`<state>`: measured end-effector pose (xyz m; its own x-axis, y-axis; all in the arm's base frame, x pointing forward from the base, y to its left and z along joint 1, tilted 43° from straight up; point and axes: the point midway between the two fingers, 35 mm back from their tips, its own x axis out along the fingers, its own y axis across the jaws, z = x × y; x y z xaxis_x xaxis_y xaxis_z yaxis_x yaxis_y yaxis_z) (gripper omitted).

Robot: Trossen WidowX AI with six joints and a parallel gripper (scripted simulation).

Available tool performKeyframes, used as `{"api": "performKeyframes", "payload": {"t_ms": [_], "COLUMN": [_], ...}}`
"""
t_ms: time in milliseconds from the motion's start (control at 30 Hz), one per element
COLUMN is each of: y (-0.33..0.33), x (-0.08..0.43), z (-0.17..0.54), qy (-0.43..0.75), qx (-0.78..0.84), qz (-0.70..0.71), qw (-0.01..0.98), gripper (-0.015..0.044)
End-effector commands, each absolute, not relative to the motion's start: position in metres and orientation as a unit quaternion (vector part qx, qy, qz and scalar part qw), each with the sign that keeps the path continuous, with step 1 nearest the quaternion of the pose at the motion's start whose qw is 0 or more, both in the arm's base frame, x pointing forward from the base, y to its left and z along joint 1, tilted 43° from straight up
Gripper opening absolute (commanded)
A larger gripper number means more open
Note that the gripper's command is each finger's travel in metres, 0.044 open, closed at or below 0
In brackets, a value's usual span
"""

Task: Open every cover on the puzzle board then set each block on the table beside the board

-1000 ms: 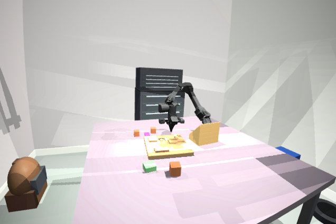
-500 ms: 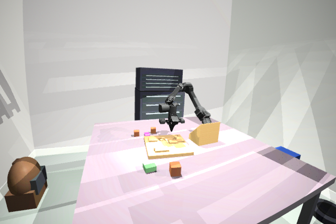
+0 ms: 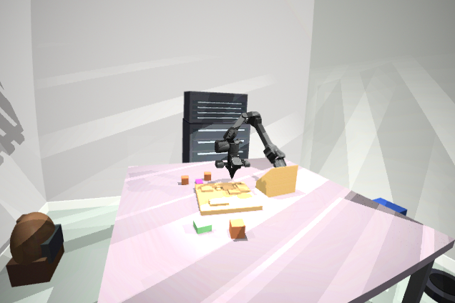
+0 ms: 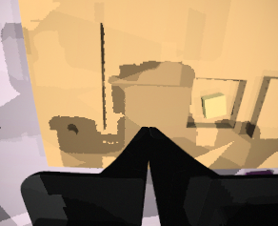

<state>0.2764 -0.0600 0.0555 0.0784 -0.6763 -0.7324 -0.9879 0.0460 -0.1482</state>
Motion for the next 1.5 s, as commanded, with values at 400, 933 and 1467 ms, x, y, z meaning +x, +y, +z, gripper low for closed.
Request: {"api": "performKeyframes", "payload": {"t_ms": [400, 933, 1467], "y": [-0.07, -0.081, -0.092], "x": [0.277, 0.278, 0.279], "z": [0.043, 0.031, 0.02], "qy": [0.639, 0.639, 0.639], "qx": [-0.65, -0.651, -0.651], "qz": [0.234, 0.234, 0.233], "qw": [0.337, 0.337, 0.337], "gripper": [0.0, 0.0, 0.0]}}
